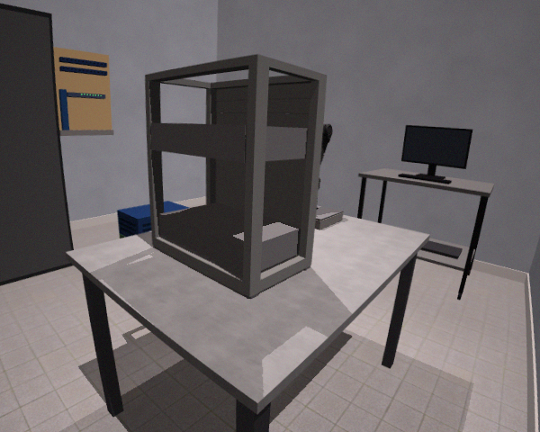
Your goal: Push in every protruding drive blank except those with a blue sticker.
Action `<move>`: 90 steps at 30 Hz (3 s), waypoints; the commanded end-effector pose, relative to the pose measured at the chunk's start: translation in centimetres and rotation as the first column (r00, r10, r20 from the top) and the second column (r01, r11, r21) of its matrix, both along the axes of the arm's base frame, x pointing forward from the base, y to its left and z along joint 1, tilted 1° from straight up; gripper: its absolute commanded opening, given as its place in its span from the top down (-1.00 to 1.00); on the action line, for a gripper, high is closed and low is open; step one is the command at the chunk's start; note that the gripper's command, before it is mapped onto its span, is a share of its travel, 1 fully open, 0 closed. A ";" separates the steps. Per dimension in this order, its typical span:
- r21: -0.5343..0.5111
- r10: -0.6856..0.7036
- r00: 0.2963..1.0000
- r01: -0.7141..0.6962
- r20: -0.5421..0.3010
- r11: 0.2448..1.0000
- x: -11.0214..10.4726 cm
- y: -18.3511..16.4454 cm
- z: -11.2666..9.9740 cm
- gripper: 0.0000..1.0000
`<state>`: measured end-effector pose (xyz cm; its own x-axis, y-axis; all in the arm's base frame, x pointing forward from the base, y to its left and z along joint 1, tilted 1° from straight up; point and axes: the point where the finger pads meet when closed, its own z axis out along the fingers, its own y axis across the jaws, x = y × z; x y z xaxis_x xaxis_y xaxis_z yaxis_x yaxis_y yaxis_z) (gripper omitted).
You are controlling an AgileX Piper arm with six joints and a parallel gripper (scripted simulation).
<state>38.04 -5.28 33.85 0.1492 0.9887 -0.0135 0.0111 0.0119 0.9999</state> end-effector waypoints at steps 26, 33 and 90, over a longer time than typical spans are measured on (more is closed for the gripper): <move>0.011 -0.006 1.000 0.006 0.011 1.000 -0.4 -3.9 0.0 -1.00; -0.003 -0.014 1.000 0.014 0.013 1.000 -0.5 -4.4 0.1 -1.00; -0.003 -0.014 1.000 0.014 0.013 1.000 -0.5 -4.4 0.1 -1.00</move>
<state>37.48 -9.66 33.89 0.1642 0.9863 -0.0146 -0.0008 0.0149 0.9999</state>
